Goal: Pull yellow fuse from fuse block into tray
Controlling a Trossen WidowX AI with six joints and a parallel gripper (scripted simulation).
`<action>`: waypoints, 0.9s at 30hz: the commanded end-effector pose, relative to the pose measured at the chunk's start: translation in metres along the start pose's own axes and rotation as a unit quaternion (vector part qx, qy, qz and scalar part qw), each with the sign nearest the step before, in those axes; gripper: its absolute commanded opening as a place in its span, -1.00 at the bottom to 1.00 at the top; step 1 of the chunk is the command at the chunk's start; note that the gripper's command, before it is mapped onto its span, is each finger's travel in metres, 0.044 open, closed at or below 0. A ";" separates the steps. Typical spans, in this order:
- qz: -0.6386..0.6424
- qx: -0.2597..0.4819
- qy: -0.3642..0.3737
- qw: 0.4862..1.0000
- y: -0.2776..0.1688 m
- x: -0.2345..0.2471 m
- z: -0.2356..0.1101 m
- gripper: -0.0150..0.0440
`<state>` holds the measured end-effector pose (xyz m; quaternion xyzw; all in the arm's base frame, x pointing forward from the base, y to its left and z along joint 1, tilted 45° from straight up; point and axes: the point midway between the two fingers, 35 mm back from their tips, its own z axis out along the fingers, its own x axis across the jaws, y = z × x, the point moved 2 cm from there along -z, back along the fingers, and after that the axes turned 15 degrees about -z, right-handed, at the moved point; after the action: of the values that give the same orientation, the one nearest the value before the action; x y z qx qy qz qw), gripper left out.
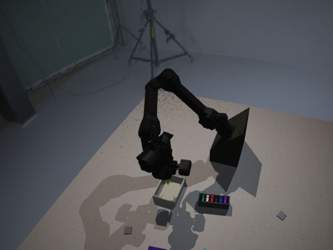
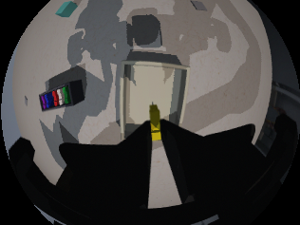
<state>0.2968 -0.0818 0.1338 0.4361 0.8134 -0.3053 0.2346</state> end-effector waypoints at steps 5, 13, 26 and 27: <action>-0.001 0.002 0.000 1.000 -0.002 -0.001 0.012 -0.49; -0.001 0.002 -0.001 1.000 -0.002 -0.001 0.025 -0.49; -0.001 0.002 -0.002 1.000 -0.003 -0.002 0.038 -0.49; -0.001 0.002 -0.002 1.000 -0.003 -0.002 0.038 -0.49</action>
<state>0.3004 -0.1097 0.1124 0.4379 0.8102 -0.3069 0.2399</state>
